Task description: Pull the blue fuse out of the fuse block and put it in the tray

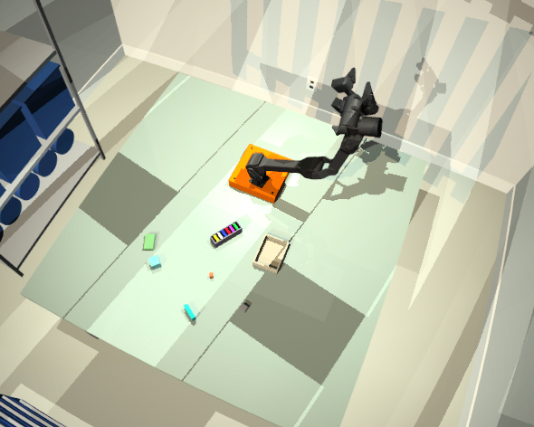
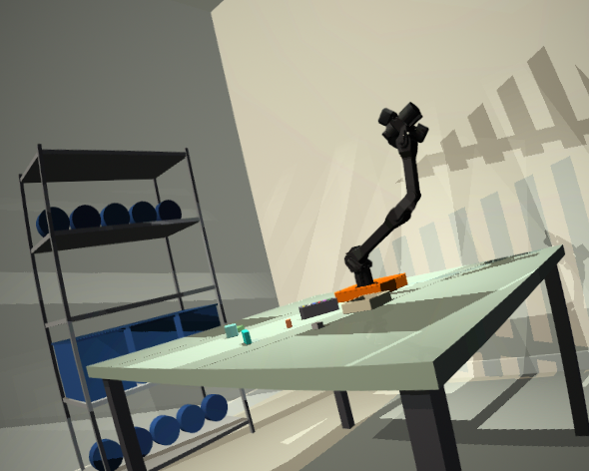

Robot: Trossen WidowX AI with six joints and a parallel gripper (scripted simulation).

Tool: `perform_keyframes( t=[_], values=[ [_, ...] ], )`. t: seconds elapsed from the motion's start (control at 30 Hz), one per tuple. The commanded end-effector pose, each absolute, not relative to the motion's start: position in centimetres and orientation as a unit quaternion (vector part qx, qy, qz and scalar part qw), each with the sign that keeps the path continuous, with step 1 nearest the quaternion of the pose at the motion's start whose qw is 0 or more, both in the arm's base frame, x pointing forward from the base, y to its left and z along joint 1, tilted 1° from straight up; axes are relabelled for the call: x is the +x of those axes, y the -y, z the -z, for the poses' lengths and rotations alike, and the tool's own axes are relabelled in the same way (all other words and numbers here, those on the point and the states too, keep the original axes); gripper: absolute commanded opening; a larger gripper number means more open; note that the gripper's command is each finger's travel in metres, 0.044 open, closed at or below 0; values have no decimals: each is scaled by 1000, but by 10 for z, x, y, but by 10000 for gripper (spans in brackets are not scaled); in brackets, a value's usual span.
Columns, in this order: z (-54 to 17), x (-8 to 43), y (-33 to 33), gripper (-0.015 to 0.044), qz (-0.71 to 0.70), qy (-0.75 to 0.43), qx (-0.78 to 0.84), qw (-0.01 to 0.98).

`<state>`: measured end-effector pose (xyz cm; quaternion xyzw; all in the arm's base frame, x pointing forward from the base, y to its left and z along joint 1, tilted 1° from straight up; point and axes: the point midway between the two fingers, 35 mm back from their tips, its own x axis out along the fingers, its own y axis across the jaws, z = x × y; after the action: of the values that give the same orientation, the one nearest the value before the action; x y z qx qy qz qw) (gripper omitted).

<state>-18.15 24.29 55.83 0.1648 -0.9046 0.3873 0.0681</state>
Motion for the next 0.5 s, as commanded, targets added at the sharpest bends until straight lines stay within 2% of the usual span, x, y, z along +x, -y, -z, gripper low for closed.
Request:
perform_keyframes(
  t=[0.0,0.1,0.37,0.4,0.47],
  values=[
    [-559,-182,-241,374,-383,906,166,69],
    [-568,-184,-216,295,-318,925,190,80],
    [-598,-174,-96,85,-21,943,291,158],
    [-600,-170,-78,66,19,937,304,172],
    [-604,-160,-45,66,97,917,328,203]
  ],
)
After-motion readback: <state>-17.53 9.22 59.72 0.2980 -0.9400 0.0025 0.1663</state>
